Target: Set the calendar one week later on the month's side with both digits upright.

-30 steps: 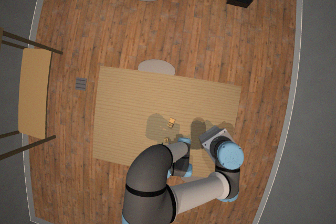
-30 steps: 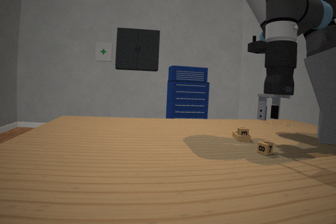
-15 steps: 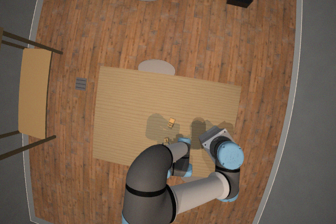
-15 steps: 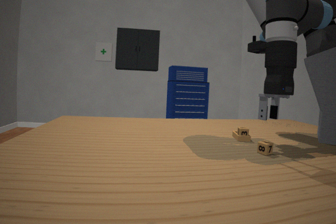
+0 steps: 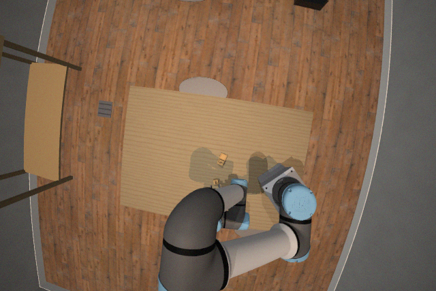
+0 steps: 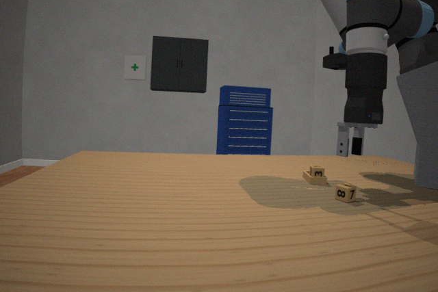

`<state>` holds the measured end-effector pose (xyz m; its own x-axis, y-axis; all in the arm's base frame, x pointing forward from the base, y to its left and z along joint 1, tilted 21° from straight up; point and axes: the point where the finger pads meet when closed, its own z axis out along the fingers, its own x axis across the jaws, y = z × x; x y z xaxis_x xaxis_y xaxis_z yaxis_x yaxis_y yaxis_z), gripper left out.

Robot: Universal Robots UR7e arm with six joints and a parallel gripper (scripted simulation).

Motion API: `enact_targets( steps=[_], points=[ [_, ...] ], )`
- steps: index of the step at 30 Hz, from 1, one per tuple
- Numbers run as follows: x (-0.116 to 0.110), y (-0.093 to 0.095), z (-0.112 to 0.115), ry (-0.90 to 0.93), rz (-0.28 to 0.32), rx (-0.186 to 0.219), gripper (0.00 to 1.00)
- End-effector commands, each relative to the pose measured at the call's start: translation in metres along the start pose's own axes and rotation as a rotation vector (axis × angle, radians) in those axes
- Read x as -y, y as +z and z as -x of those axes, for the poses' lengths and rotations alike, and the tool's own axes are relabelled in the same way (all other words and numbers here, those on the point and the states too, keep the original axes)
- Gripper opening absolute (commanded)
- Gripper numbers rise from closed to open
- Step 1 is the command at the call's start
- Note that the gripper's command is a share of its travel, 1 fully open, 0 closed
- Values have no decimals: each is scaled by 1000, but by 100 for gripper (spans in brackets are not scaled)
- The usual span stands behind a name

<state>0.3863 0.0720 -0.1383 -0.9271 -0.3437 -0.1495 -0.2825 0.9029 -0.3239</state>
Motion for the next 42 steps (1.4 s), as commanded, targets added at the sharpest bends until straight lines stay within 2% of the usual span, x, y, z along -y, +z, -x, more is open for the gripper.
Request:
enact_targets(
  steps=[1, 19, 29, 42],
  points=[
    [-1, 0, 1, -2, -1, 2, 87],
    [1, 4, 2, -1, -1, 3, 87],
    [1, 13, 2, 0, 0, 3, 87],
    [2, 33, 1, 0, 0, 3, 87]
  ],
)
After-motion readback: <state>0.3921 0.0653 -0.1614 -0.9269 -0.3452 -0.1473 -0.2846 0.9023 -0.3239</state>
